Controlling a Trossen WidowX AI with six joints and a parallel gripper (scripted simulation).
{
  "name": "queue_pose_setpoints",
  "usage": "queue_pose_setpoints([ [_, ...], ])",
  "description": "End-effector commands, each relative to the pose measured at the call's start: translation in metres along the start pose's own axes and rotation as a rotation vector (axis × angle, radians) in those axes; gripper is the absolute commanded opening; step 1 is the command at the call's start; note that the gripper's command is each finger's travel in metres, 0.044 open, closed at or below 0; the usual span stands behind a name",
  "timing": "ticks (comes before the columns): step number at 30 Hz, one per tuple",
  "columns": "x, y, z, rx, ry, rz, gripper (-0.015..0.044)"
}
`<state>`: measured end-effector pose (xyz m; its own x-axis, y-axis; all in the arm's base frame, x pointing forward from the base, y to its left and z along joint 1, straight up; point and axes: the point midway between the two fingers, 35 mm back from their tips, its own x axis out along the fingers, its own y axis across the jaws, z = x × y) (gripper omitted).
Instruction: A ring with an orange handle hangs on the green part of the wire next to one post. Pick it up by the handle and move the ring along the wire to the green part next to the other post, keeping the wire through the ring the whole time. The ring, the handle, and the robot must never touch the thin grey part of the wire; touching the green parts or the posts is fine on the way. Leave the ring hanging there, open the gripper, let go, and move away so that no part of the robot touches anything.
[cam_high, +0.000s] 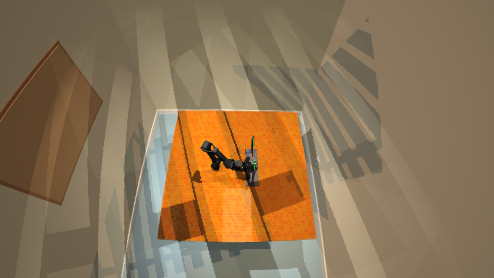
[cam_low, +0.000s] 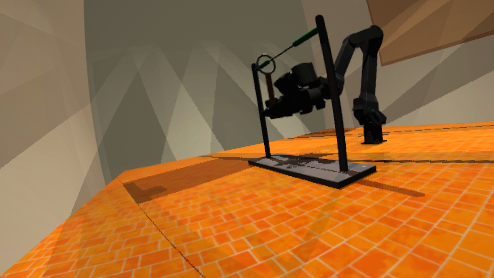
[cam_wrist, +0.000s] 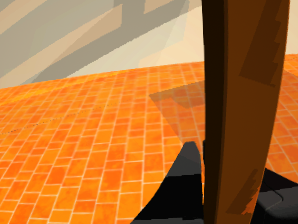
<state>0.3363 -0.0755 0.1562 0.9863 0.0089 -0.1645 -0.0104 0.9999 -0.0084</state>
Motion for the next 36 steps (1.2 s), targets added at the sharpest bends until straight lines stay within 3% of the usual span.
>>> queue_pose_setpoints([
  [1, -0.001, 0.004, 0.003, 0.000, -0.006, 0.000, -0.0150],
  [36, 0.000, 0.038, 0.003, -0.005, 0.000, 0.009, -0.0150],
])
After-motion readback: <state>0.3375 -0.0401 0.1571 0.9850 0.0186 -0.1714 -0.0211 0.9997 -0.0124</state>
